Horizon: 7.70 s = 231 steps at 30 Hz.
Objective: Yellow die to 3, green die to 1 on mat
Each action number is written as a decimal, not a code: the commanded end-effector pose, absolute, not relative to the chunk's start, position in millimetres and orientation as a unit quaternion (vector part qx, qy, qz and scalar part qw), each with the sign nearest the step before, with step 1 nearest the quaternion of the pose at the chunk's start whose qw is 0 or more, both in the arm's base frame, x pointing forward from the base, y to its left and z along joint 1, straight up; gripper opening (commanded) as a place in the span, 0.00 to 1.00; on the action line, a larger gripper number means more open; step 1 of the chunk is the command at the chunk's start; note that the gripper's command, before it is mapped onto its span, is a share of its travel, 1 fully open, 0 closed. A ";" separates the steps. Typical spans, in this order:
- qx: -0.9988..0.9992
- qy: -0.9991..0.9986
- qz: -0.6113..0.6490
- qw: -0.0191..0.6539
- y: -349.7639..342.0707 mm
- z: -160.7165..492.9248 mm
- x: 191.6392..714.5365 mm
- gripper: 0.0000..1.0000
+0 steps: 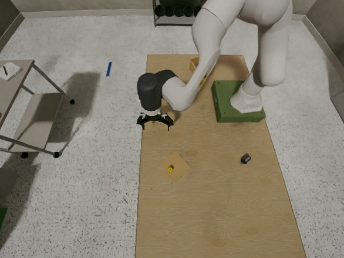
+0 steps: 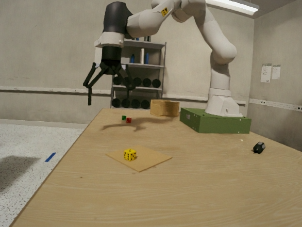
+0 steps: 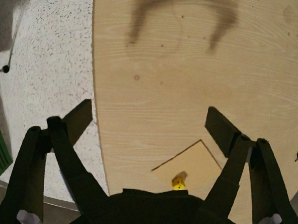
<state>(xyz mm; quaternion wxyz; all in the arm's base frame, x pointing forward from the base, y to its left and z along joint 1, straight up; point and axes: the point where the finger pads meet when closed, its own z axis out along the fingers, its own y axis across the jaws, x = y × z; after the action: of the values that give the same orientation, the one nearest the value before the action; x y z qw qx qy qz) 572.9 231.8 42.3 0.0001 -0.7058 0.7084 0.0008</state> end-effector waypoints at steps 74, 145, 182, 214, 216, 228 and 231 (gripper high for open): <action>-0.979 0.206 0.001 0.004 -19.9 35.4 555.2 1.00; -1.000 -0.007 0.001 0.002 -111.5 31.0 514.9 0.32; -1.000 -0.007 0.001 0.002 -111.7 0.2 515.4 0.32; -1.000 -0.007 0.001 0.002 -111.9 -20.4 515.6 0.32; -1.000 -0.007 0.001 0.002 -111.9 -20.4 515.6 0.32; -1.000 -0.007 0.001 0.002 -111.9 -20.4 515.6 0.32; -1.000 -0.007 0.001 0.002 -111.9 -20.4 515.6 0.32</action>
<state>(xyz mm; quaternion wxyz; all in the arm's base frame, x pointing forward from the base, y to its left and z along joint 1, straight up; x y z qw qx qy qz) 513.8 -111.2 -20.5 0.0026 -0.9999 -0.0099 0.0031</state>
